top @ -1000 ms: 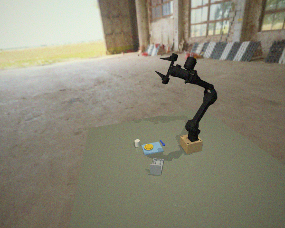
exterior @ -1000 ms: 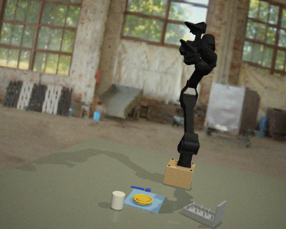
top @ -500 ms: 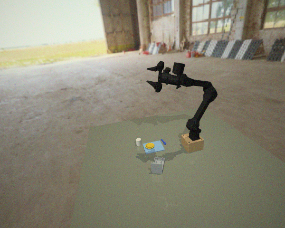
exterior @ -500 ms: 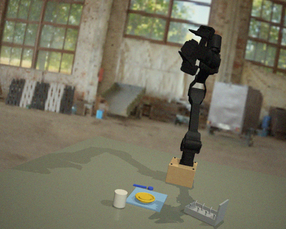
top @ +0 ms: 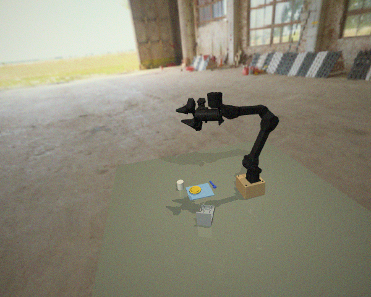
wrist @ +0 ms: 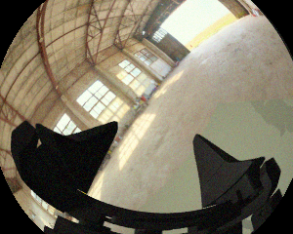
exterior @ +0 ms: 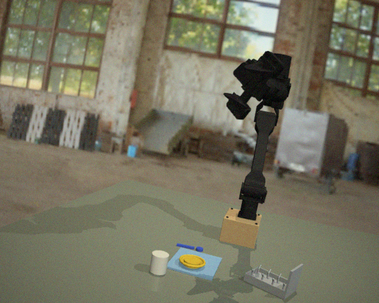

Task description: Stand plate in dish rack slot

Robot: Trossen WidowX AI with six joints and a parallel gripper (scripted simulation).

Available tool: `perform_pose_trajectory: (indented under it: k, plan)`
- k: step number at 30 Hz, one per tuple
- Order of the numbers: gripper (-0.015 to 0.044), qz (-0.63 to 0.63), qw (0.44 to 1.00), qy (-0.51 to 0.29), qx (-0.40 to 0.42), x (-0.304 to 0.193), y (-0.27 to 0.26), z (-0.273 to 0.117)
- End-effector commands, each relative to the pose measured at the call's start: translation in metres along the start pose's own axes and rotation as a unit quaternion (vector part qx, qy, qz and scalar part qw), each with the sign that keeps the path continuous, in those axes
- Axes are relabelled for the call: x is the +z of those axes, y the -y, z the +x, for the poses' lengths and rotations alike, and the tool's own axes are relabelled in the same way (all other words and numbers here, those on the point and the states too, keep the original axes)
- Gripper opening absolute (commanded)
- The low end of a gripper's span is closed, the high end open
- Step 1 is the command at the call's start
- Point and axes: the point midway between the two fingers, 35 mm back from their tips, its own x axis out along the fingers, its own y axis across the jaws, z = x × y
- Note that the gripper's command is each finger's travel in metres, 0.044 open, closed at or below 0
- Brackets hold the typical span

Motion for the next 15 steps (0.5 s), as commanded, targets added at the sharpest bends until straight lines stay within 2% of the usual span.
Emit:
perform_pose_trajectory:
  k: [1,15]
  plan:
    - [0.04,-0.059,0.998,-0.027,-0.025,-0.018,0.017,0.014]
    - [0.04,-0.248,0.953,-0.136,-0.107,-0.072,0.083,0.054]
